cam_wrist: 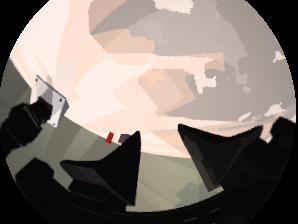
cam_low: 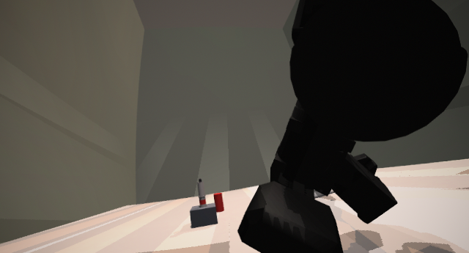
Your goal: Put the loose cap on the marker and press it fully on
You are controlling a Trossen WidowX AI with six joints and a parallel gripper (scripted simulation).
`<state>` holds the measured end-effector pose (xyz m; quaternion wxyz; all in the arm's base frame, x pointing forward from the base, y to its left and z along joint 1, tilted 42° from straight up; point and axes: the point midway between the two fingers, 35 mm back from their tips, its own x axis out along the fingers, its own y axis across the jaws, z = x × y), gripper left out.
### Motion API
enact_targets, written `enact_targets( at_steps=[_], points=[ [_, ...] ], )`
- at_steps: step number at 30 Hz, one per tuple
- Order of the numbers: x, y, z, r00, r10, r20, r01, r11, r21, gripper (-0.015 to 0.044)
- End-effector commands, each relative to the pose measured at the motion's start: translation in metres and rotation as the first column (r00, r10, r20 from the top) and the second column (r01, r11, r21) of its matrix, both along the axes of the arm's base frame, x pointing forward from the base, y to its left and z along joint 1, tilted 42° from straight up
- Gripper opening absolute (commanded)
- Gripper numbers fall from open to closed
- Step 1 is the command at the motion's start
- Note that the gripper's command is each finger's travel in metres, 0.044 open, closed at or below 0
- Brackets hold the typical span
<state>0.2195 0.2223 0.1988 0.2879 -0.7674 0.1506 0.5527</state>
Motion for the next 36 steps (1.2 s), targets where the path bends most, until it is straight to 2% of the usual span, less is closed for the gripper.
enact_targets(
  at_steps=[1,8,17,22,28,30,36],
  points=[
    [0.040,-0.041,-0.030,0.979,-0.177,-0.098,0.174,0.984,-0.035,0.0237],
    [0.073,-0.103,-0.070,0.869,-0.380,-0.317,0.388,0.921,-0.042,0.0237],
    [0.092,-0.201,-0.118,0.565,-0.559,-0.606,0.702,0.712,-0.002,0.0237],
    [0.087,-0.258,-0.140,0.356,-0.574,-0.737,0.861,0.509,0.019,0.0237],
    [0.073,-0.320,-0.160,0.170,-0.488,-0.856,0.972,0.224,0.064,0.0237],
    [0.069,-0.326,-0.161,0.158,-0.473,-0.867,0.979,0.191,0.074,0.0237],
    [0.069,-0.326,-0.161,0.158,-0.473,-0.867,0.979,0.191,0.074,0.0237]
  ],
)
